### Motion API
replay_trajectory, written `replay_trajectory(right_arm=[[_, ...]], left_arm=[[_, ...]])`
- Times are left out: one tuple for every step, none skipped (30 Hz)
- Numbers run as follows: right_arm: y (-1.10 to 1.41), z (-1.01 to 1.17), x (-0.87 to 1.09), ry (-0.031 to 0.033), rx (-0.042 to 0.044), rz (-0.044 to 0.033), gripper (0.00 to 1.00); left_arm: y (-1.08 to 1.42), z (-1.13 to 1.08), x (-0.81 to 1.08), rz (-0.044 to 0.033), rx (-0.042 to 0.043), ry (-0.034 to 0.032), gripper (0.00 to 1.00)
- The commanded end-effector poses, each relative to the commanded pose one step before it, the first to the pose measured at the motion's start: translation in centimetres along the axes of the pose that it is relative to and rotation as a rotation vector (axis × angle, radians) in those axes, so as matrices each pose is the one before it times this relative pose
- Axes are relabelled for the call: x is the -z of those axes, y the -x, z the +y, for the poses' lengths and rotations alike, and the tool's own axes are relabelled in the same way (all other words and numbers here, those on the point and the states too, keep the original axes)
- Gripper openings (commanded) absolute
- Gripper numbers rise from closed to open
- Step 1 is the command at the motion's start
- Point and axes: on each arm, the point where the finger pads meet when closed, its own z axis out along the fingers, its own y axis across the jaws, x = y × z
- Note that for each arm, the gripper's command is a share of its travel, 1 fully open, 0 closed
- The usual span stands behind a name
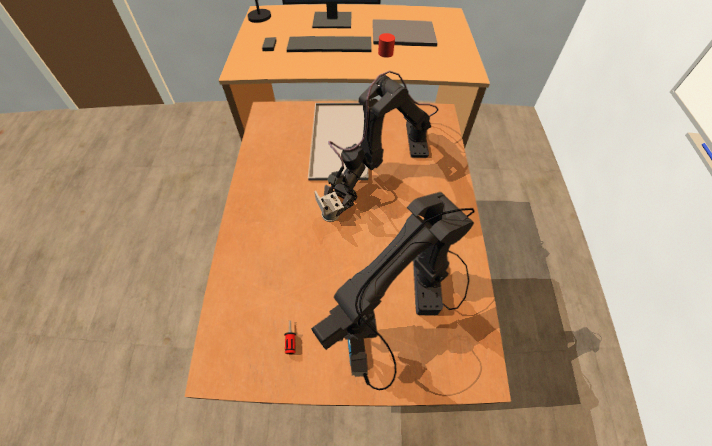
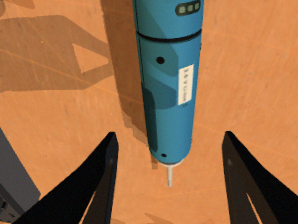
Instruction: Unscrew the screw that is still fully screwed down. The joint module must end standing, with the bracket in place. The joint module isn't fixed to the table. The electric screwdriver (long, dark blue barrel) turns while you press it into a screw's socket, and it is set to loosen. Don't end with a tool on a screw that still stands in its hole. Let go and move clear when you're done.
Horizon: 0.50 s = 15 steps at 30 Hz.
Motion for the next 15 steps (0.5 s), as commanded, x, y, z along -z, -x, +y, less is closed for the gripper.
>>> replay_trajectory(right_arm=[[-1.599, 0.574, 0.231, 0.01321, -0.01784, 0.04436, 0.61], [0.0, 0.0, 0.0, 0.0, 0.0, 0.0, 0.6], [0.0, 0.0, 0.0, 0.0, 0.0, 0.0, 0.6], [0.0, 0.0, 0.0, 0.0, 0.0, 0.0, 0.6], [0.0, 0.0, 0.0, 0.0, 0.0, 0.0, 0.6], [0.0, 0.0, 0.0, 0.0, 0.0, 0.0, 0.6], [0.0, 0.0, 0.0, 0.0, 0.0, 0.0, 0.6], [0.0, 0.0, 0.0, 0.0, 0.0, 0.0, 0.6], [0.0, 0.0, 0.0, 0.0, 0.0, 0.0, 0.6], [0.0, 0.0, 0.0, 0.0, 0.0, 0.0, 0.6], [0.0, 0.0, 0.0, 0.0, 0.0, 0.0, 0.6], [0.0, 0.0, 0.0, 0.0, 0.0, 0.0, 0.6], [0.0, 0.0, 0.0, 0.0, 0.0, 0.0, 0.6], [0.0, 0.0, 0.0, 0.0, 0.0, 0.0, 0.6], [0.0, 0.0, 0.0, 0.0, 0.0, 0.0, 0.6]], left_arm=[[0.626, -1.642, 1.538, -0.04029, -0.00485, -0.06764, 0.65], [0.0, 0.0, 0.0, 0.0, 0.0, 0.0, 0.65], [0.0, 0.0, 0.0, 0.0, 0.0, 0.0, 0.65], [0.0, 0.0, 0.0, 0.0, 0.0, 0.0, 0.65], [0.0, 0.0, 0.0, 0.0, 0.0, 0.0, 0.65], [0.0, 0.0, 0.0, 0.0, 0.0, 0.0, 0.65], [0.0, 0.0, 0.0, 0.0, 0.0, 0.0, 0.65], [0.0, 0.0, 0.0, 0.0, 0.0, 0.0, 0.65], [0.0, 0.0, 0.0, 0.0, 0.0, 0.0, 0.65], [0.0, 0.0, 0.0, 0.0, 0.0, 0.0, 0.65], [0.0, 0.0, 0.0, 0.0, 0.0, 0.0, 0.65], [0.0, 0.0, 0.0, 0.0, 0.0, 0.0, 0.65], [0.0, 0.0, 0.0, 0.0, 0.0, 0.0, 0.65], [0.0, 0.0, 0.0, 0.0, 0.0, 0.0, 0.65], [0.0, 0.0, 0.0, 0.0, 0.0, 0.0, 0.65]])
